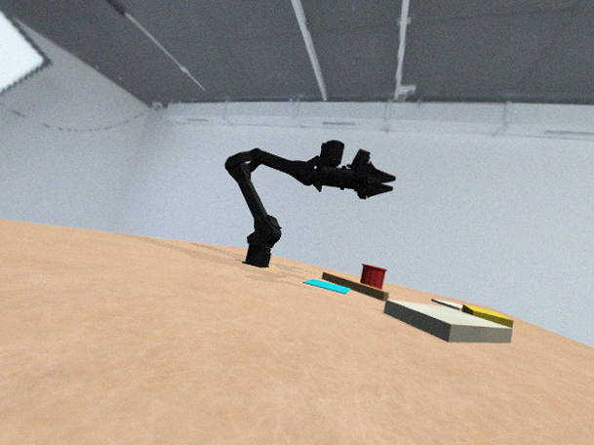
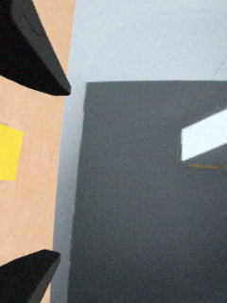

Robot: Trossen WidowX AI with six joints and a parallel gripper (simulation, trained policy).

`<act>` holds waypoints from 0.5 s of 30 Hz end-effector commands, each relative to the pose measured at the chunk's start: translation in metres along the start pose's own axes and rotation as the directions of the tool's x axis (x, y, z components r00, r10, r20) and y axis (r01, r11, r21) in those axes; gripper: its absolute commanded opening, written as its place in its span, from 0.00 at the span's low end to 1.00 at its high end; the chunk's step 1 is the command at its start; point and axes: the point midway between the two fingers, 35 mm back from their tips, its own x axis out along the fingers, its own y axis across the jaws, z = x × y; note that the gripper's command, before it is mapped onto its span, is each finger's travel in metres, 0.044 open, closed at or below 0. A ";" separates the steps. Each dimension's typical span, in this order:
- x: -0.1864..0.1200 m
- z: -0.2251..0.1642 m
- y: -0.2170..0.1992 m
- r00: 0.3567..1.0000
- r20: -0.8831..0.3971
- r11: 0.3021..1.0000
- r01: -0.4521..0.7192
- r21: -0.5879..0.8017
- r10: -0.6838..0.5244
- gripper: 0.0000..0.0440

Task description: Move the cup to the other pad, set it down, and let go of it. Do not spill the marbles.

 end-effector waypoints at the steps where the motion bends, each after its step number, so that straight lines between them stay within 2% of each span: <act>1: 0.000 0.001 0.001 1.000 0.001 1.000 -0.002 -0.001 0.002 0.85; 12: 0.006 0.007 0.006 0.999 -0.048 1.000 -0.015 0.009 0.015 0.19; 15: 0.009 0.007 0.008 0.997 -0.075 1.000 -0.016 0.022 0.018 0.07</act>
